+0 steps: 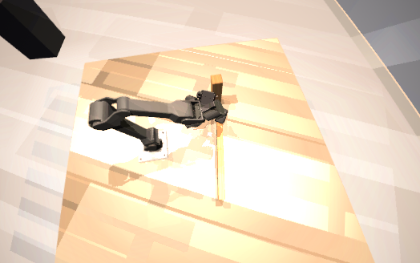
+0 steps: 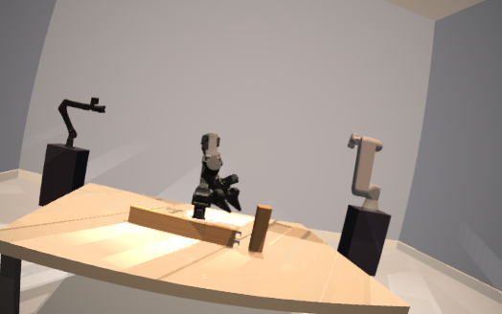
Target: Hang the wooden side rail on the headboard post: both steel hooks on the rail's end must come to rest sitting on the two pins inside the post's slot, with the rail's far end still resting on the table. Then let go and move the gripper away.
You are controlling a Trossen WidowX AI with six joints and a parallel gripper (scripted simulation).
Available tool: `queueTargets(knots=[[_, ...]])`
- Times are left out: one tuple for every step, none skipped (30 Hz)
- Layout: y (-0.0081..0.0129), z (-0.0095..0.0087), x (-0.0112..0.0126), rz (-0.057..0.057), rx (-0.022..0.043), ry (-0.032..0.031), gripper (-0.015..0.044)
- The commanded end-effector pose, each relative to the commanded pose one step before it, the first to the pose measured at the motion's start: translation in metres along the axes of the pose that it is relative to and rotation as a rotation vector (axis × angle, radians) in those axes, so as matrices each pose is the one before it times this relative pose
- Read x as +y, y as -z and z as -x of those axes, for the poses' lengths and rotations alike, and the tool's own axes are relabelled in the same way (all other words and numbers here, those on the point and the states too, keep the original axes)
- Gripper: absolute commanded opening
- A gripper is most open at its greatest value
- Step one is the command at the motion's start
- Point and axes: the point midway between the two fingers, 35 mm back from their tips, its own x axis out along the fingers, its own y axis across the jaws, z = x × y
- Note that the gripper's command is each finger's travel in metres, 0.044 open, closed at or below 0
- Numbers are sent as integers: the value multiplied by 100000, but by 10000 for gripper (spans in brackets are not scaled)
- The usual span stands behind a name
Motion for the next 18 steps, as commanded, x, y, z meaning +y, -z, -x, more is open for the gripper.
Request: queueTargets(knots=[[-90, -88, -414, -11768, 3287, 405, 440], [-70, -27, -266, -8828, 2434, 644, 440], [-87, -21, -252, -8796, 2394, 838, 440], [-103, -15, -237, -8758, 2336, 1029, 440], [-117, -9, -222, -8719, 2262, 1216, 440], [-129, -3, -206, -8680, 2171, 1399, 440], [-139, 3, -190, -8641, 2065, 1576, 440], [-147, 10, -175, -8601, 1944, 1744, 440], [-150, 24, -165, -8585, 1788, 1922, 440], [-156, 30, -151, -8552, 1637, 2071, 440], [-161, 37, -137, -8513, 1473, 2206, 440], [-164, 43, -123, -8473, 1295, 2327, 440], [-167, 50, -110, -8433, 1107, 2434, 440], [-168, 56, -97, -8393, 910, 2526, 440], [-169, 62, -85, -8353, 703, 2601, 440], [-169, 69, -74, -8313, 490, 2659, 440], [-169, 75, -64, -8273, 271, 2698, 440], [-169, 81, -54, -8233, 48, 2719, 440]])
